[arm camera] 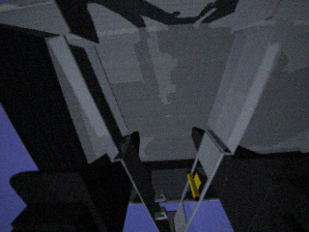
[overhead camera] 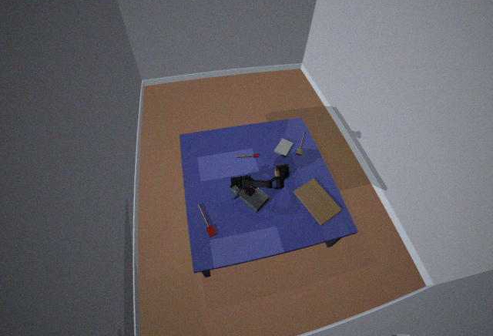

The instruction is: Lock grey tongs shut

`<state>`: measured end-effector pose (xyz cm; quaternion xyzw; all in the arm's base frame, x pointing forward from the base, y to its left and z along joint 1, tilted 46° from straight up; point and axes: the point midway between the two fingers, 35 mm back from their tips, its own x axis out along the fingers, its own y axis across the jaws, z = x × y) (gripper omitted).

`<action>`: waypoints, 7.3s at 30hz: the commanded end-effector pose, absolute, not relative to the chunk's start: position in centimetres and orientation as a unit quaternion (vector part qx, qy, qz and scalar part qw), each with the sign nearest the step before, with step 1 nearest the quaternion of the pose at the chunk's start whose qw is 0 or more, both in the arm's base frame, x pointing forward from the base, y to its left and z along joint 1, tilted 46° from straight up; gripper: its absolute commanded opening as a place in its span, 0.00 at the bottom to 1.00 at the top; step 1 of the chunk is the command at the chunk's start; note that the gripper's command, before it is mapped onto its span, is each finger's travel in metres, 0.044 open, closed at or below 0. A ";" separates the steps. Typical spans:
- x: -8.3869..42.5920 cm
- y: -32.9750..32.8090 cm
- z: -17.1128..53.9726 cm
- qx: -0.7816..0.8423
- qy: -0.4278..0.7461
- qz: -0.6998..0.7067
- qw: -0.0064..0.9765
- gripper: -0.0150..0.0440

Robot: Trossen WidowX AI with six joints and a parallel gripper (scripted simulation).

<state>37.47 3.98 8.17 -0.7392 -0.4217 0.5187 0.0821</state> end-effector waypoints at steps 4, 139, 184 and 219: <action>37.5 4.0 8.2 -0.739 -0.421 0.519 0.081 0.60; 27.9 8.6 28.2 -0.193 -0.576 -0.314 -0.730 0.00; 18.5 13.7 33.2 0.467 -0.060 -0.652 -0.594 0.00; 13.0 15.8 33.8 0.628 0.168 -0.659 -0.377 0.00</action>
